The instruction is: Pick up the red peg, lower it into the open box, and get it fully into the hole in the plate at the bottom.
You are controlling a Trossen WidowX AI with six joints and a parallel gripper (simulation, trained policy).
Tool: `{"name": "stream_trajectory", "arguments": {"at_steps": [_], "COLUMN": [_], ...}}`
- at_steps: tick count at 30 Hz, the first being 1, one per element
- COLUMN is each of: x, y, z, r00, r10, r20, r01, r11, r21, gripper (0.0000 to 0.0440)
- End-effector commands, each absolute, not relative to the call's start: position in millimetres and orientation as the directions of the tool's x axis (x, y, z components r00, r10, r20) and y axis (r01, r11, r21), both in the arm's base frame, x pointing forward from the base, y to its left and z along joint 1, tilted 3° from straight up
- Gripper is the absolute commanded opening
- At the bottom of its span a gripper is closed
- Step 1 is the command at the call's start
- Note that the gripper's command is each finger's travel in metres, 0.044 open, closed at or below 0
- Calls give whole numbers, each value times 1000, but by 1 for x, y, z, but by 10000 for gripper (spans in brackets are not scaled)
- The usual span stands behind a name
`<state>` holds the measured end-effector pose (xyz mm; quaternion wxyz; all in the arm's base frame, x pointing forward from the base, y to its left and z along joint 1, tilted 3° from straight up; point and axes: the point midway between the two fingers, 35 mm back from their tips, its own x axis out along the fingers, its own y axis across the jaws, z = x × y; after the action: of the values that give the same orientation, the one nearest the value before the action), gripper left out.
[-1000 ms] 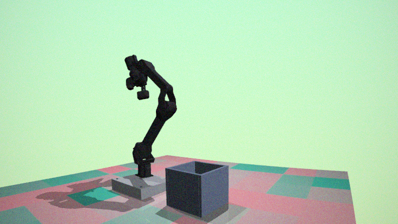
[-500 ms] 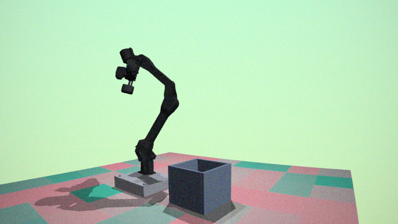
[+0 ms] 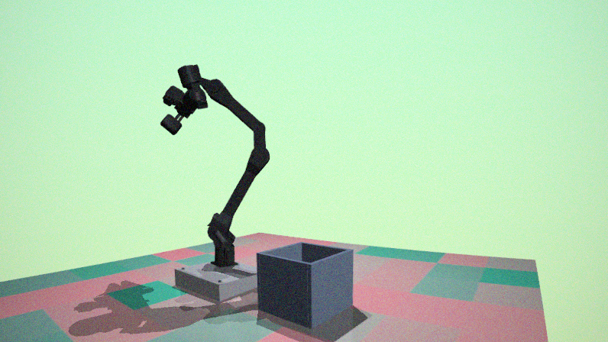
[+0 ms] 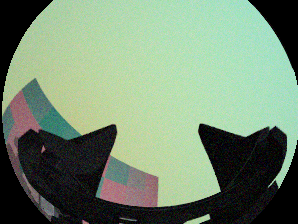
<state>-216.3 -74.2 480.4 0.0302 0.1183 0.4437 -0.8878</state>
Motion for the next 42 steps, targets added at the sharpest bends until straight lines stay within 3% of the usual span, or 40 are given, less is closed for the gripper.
{"name": "stream_trajectory", "arguments": {"at_steps": [1,21,42], "x": [-210,-147,-45], "y": [-95,-180,-226], "z": [487,510,516], "r00": [-973,-827,-429], "r10": [-52,-539,-895], "r20": [-224,-159,-121], "r01": [199,562,840], "r11": [-676,-793,-445], "r21": [-709,-237,310], "gripper": [436,440,440]}}
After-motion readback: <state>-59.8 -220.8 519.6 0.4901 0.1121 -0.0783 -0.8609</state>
